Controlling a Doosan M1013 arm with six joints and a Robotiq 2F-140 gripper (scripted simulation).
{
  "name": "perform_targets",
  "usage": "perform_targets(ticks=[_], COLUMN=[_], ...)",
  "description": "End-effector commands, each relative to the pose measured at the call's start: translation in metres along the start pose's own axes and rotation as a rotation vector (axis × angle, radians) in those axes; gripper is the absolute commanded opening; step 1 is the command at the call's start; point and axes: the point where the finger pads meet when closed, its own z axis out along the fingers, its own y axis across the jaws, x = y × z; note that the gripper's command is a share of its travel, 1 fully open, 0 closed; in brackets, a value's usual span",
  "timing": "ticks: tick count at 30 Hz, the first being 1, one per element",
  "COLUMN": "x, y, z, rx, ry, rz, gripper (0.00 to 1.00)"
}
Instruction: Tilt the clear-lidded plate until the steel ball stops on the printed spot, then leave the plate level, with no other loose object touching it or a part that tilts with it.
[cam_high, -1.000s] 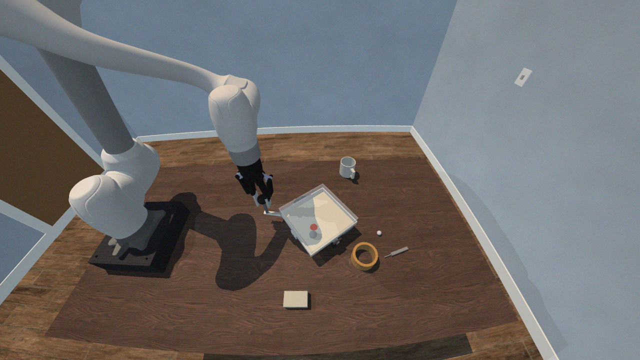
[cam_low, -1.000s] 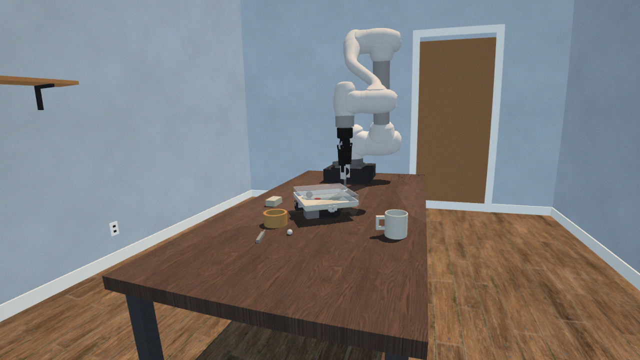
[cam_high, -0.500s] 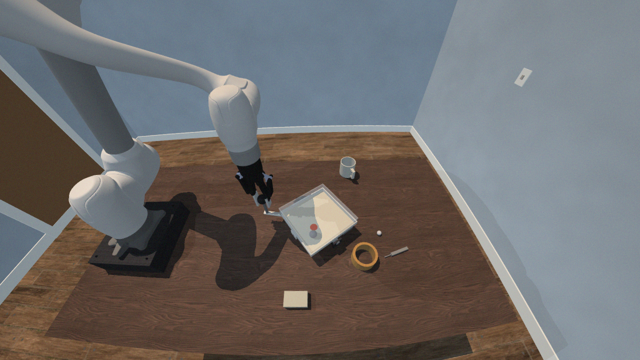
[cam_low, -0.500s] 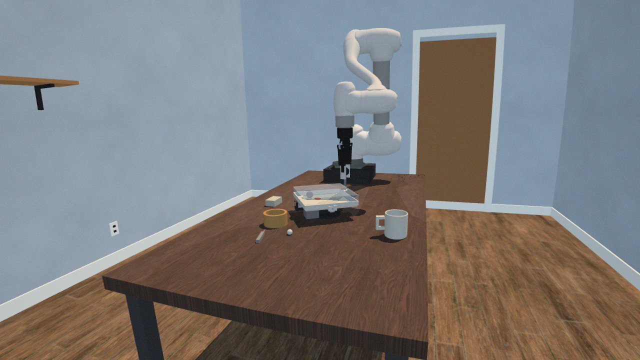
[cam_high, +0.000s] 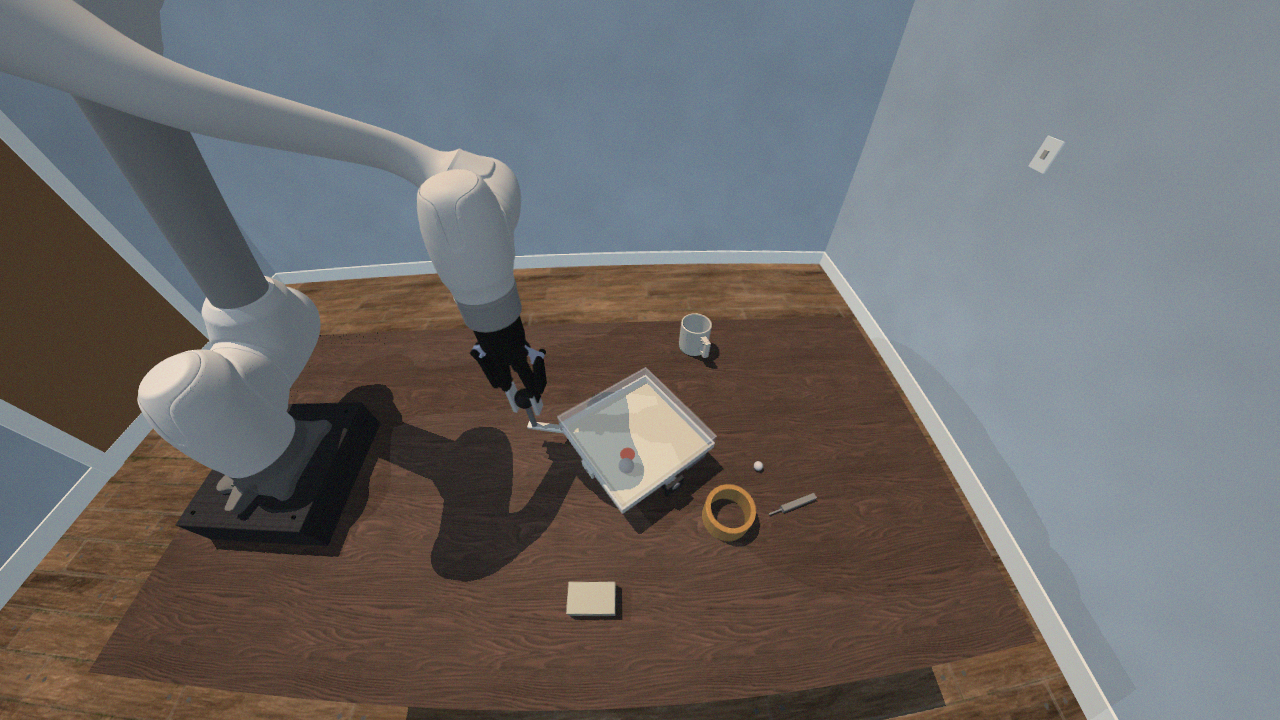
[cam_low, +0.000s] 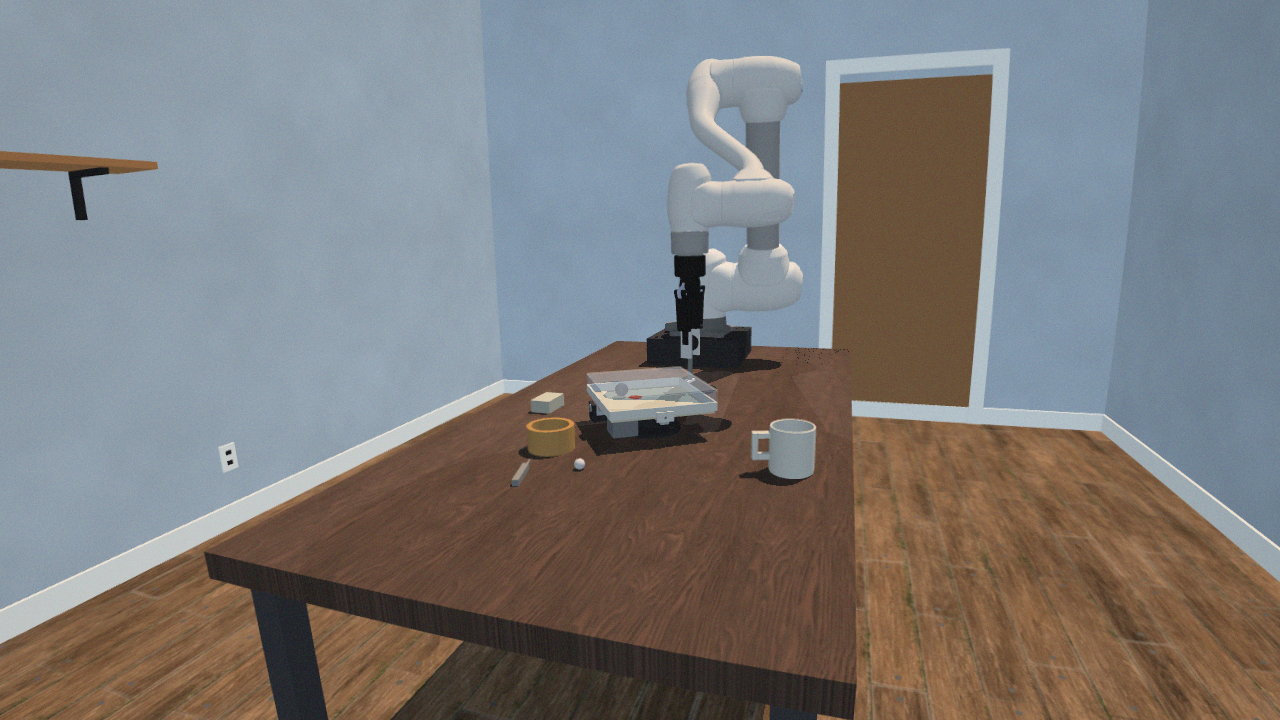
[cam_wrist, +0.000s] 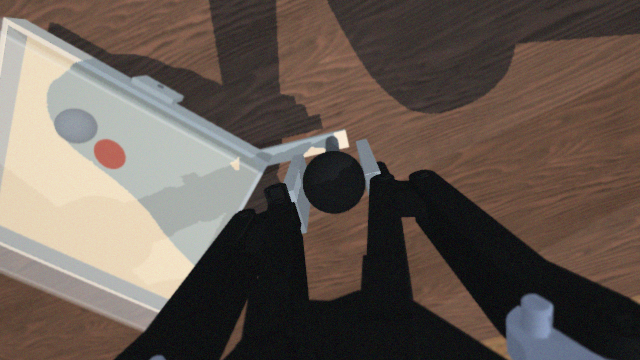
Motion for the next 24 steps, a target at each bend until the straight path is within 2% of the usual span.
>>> perform_targets(ticks=[1,24], x=[-0.0001,0.0022], y=[0.0,-0.0001], z=[-0.0001,-0.0004], rx=[0.0,0.0], ry=[0.0,0.0], rz=[0.0,0.0], gripper=[0.0,0.0])
